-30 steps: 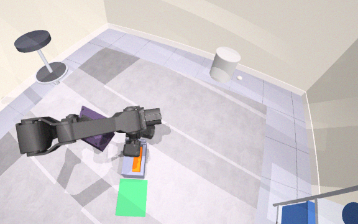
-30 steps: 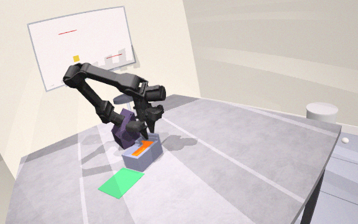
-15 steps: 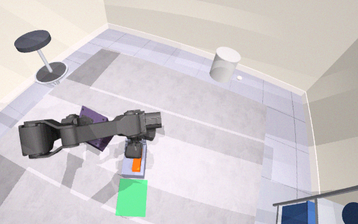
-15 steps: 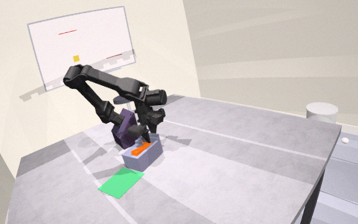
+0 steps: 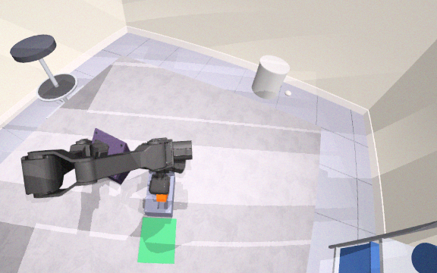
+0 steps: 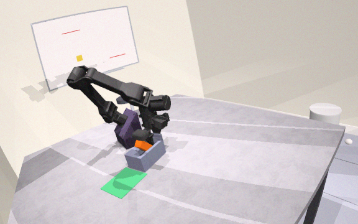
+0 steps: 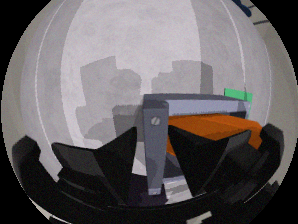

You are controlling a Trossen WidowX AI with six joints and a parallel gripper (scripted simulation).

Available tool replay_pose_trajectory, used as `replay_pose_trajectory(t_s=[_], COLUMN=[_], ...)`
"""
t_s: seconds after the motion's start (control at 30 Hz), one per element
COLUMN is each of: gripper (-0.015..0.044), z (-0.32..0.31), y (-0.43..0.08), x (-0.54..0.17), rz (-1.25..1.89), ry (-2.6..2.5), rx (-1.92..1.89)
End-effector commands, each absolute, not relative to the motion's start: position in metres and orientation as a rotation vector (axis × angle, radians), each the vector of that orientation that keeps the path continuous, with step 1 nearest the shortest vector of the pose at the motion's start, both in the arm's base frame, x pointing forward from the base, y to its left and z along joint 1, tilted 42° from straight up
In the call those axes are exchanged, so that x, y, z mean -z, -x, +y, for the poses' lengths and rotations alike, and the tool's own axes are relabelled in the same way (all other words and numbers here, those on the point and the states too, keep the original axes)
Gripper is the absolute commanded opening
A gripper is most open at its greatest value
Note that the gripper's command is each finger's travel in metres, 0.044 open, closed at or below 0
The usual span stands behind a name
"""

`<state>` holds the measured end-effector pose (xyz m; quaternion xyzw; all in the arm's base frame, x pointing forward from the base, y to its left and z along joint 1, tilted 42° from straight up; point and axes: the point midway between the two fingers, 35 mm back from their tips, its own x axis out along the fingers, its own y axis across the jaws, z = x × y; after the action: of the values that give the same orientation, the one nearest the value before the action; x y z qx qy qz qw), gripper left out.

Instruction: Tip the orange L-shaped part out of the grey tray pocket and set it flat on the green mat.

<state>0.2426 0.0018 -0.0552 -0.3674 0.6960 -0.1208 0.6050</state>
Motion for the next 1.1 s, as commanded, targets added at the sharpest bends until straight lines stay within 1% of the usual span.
replay_pose_trajectory(t_s=[0.0,0.6,0.9,1.07], gripper=[0.018,0.018,0.018,0.018], z=[-0.002,0.002,0.016,0.039], y=[-0.241,-0.242,-0.236,-0.242], x=[0.056,0.056,0.053,0.025], rz=[1.615,1.611,1.615,1.615], ry=[0.861,0.852,0.86,0.857], rx=[0.283,0.278,0.282,0.278])
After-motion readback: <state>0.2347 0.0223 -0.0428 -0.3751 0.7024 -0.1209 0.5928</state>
